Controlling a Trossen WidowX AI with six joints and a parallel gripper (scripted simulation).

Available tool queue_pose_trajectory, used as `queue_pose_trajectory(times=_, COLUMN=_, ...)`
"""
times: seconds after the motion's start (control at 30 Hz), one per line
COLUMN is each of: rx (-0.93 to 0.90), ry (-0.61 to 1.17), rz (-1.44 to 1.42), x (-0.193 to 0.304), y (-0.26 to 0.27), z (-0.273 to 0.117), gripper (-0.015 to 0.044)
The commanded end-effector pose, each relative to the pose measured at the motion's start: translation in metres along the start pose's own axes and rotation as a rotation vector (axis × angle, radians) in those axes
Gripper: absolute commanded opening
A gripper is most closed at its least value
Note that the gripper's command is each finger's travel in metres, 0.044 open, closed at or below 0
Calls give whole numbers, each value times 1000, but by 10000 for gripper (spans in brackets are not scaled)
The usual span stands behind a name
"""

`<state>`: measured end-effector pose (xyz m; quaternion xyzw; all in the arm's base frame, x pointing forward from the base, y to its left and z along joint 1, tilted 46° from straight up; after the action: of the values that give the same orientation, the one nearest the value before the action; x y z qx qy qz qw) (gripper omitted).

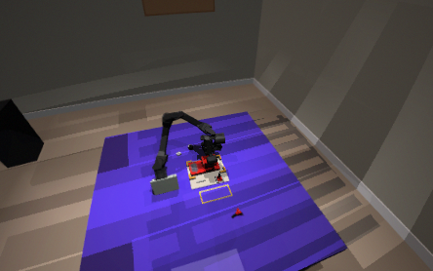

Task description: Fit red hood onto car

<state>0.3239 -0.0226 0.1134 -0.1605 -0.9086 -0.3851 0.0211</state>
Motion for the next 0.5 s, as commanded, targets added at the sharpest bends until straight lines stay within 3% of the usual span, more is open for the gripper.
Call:
queue_pose_trajectory(times=0.0, rx=-6, ry=-3, rz=10, x=0, y=-1, z=5, gripper=0)
queue_pose_trajectory(times=0.47, rx=-6, ry=-3, rz=9, x=-2, y=-1, z=5, gripper=0)
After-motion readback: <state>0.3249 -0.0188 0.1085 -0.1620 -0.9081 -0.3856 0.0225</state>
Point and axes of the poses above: the point midway between the two fingers, 35 mm back from their tips, its own z axis out along the fingers, its own y axis across the jaws, x = y × z, the point moved 7 cm from there along -z, back along the fingers, and after that the axes turned 14 degrees about z, right-handed, at the moved point
